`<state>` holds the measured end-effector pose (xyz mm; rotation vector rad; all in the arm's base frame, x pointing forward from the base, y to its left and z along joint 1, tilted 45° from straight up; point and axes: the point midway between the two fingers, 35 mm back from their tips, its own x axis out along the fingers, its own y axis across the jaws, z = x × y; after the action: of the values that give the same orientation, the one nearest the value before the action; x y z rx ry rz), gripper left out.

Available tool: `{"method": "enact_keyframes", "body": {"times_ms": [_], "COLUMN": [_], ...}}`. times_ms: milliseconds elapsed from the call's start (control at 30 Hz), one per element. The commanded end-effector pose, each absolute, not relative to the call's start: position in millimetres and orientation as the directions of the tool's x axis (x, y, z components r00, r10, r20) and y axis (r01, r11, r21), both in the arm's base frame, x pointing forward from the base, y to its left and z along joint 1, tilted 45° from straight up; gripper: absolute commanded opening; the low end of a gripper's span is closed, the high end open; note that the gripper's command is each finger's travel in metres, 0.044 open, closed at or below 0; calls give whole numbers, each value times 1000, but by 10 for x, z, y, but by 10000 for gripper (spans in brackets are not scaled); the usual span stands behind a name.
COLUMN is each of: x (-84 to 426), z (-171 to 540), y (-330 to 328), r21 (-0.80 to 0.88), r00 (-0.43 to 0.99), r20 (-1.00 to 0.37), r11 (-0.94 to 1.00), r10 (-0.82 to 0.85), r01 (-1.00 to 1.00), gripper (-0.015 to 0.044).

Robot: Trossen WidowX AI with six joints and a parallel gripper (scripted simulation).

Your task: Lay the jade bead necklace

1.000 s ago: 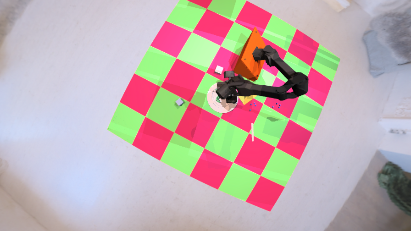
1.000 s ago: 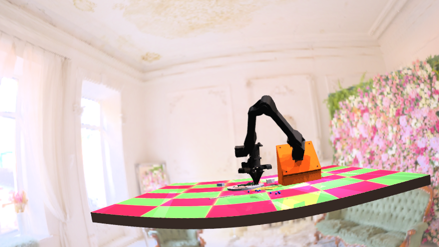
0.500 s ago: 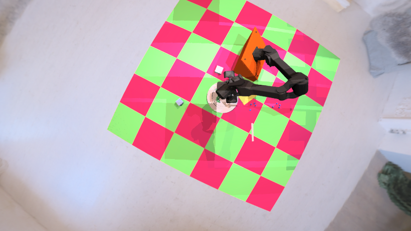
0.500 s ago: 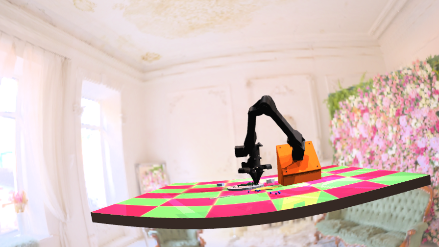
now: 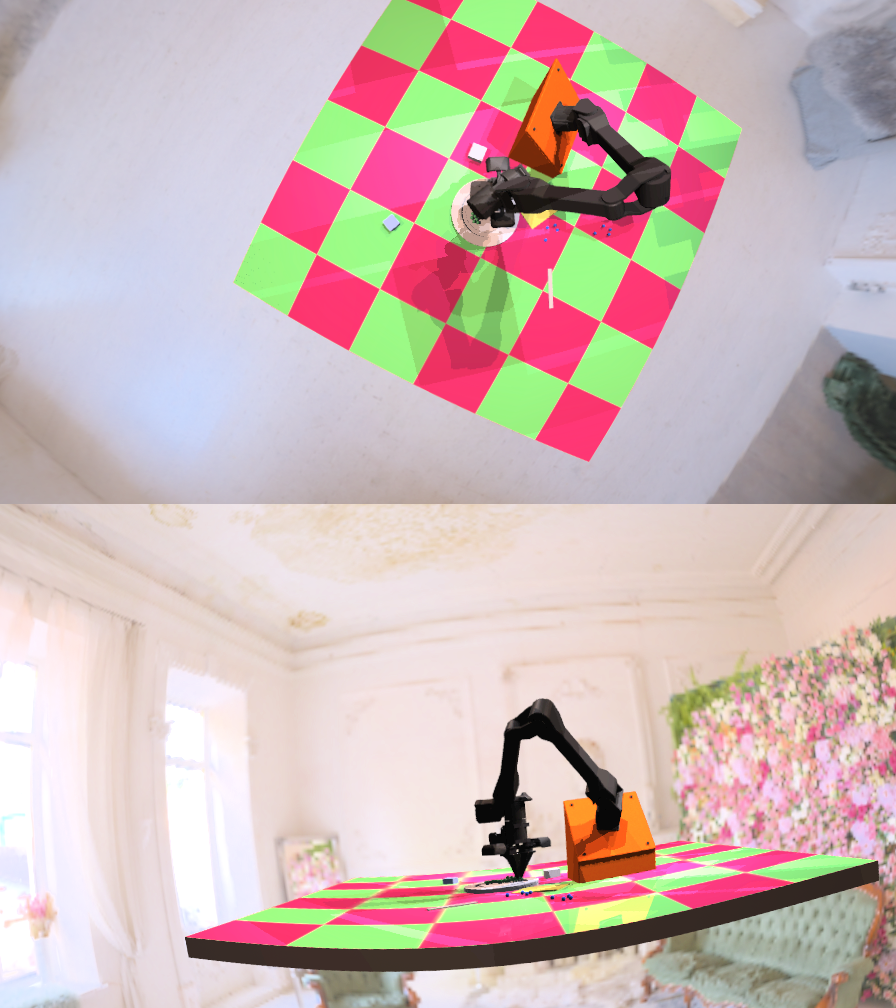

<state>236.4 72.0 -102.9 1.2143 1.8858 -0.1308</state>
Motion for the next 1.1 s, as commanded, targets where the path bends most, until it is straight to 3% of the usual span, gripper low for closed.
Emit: {"method": "enact_keyframes", "body": {"times_ms": [0,1067], "x": [2520,3488], "z": [-1052,-1199], "y": [716,770], "r21": [345,349], "r00": [-148,-144], "r20": [-707,-707], "r11": [520,520], "r10": [692,692], "r01": [782,780], "gripper": [0,0]}}
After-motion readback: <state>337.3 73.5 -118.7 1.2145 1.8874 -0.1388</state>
